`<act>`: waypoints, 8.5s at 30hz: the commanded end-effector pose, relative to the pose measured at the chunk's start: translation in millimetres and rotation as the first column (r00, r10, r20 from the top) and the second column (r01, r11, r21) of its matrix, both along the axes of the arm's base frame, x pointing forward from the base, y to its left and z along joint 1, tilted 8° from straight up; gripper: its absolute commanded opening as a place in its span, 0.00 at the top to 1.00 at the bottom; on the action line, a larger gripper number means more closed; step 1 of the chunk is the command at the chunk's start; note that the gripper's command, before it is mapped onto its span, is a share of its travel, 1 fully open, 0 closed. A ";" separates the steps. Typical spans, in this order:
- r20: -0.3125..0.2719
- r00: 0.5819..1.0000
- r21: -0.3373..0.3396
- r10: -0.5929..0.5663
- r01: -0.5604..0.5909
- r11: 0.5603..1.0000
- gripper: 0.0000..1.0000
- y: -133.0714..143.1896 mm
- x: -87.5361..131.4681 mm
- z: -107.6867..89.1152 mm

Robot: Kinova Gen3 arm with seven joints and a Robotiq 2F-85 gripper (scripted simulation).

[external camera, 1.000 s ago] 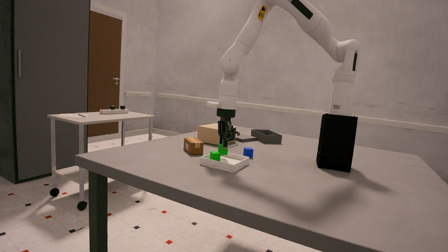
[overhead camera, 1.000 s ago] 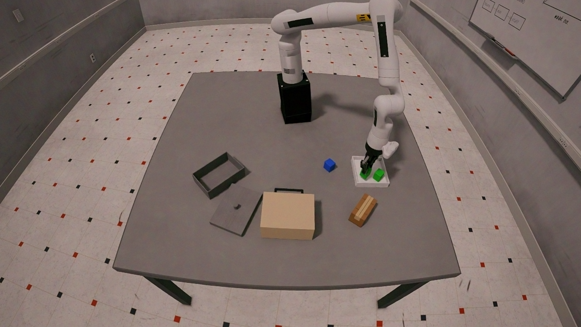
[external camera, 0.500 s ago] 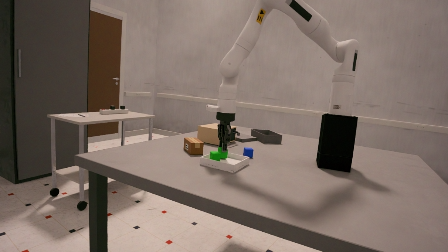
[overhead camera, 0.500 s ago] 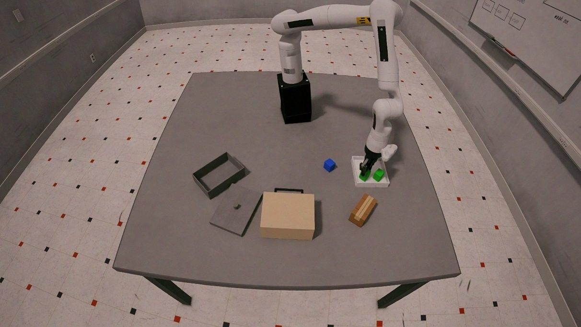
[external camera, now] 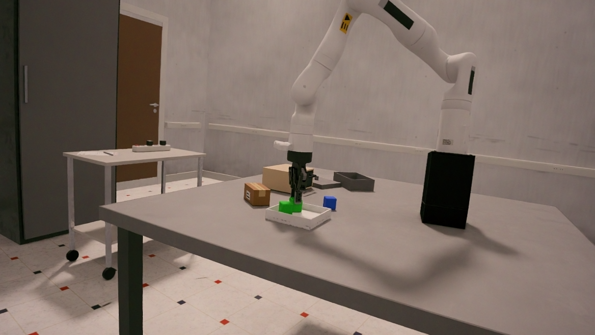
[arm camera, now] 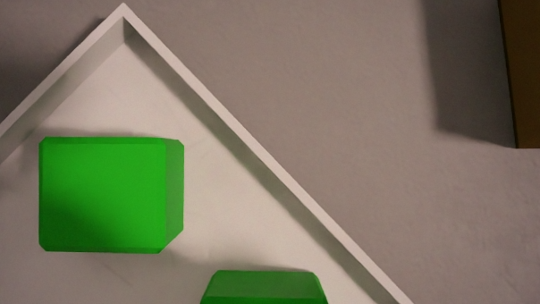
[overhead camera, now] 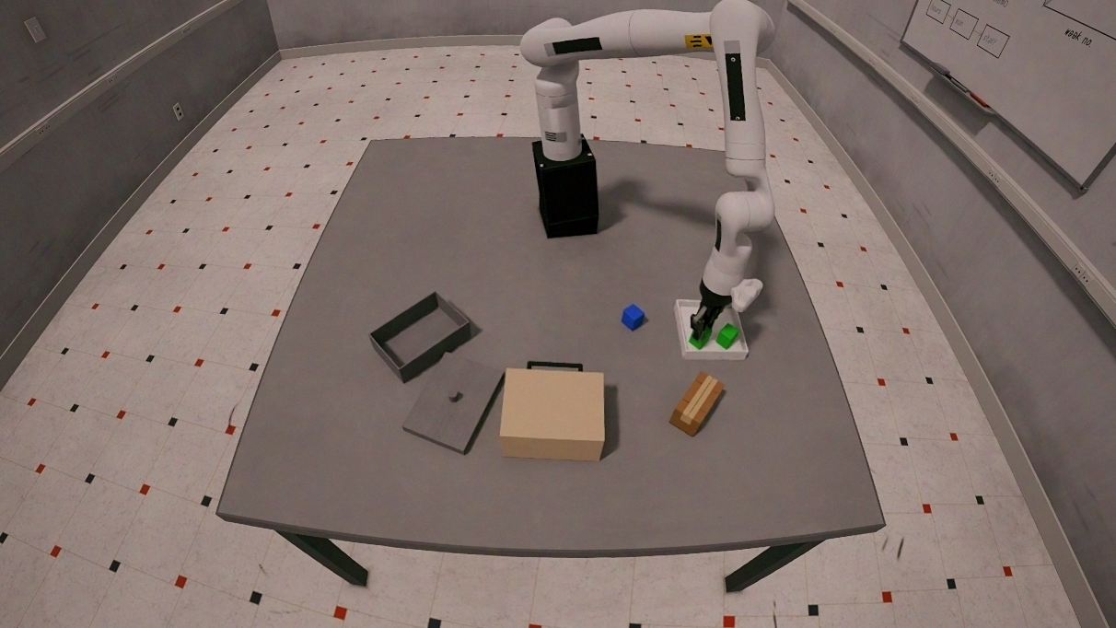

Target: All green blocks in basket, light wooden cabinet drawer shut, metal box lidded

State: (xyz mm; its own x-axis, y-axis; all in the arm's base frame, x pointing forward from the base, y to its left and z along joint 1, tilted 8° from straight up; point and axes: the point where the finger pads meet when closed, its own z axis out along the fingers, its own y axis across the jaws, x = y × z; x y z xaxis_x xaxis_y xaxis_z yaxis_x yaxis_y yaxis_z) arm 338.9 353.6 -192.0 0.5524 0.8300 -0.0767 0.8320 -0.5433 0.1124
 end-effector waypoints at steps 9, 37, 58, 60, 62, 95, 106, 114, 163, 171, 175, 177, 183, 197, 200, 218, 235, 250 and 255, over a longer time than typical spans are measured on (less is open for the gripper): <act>0.001 1.000 0.002 0.000 0.000 1.000 0.90 0.9 0.5 0.6; 0.001 1.000 0.002 0.000 0.000 1.000 0.90 0.9 0.5 0.6; 0.001 1.000 0.002 0.000 0.000 1.000 0.42 0.9 0.5 0.6; 0.001 1.000 0.002 0.000 0.000 1.000 0.42 0.9 0.5 0.6; 0.001 1.000 0.002 0.000 0.000 1.000 0.42 0.9 0.5 0.6; 0.001 1.000 0.002 0.000 0.000 1.000 0.42 4.5 -1.1 29.8; 0.001 1.000 0.002 0.000 0.000 1.000 0.42 8.9 -2.9 64.4; 0.001 1.000 0.002 0.000 0.000 1.000 0.42 12.7 -4.6 95.3; -0.005 0.999 0.000 0.037 -0.037 0.999 0.42 12.3 1.3 132.0; -0.013 0.997 -0.001 0.079 -0.079 0.997 0.42 6.5 9.9 133.1; -0.019 0.993 -0.002 0.117 -0.117 0.993 0.42 1.0 17.7 134.0; -0.023 0.990 -0.003 0.139 -0.140 0.990 0.42 -2.3 22.3 134.6; -0.037 0.975 -0.003 0.219 -0.219 0.976 0.42 -14.6 38.5 136.8; -0.070 0.903 0.002 0.424 -0.425 0.905 0.42 -51.1 80.1 142.8; -0.079 0.873 0.005 0.481 -0.482 0.876 0.42 -62.9 91.8 144.7; -0.120 0.639 0.030 0.760 -0.763 0.646 0.42 -137.3 152.0 156.2; -0.147 0.299 0.061 0.943 -0.949 0.311 0.42 -229.9 202.4 170.0; -0.165 -0.021 0.088 0.986 -0.996 -0.006 0.42 -316.3 231.5 182.9; -0.168 -0.081 0.093 0.983 -0.993 -0.066 0.42 -333.1 235.5 185.4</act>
State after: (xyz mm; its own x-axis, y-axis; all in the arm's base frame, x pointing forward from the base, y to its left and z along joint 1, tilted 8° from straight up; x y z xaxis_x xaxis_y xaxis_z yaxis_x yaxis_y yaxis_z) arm 569.9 33.6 -9.6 -0.8480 0.5204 -0.1002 0.5282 0.8452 -0.0811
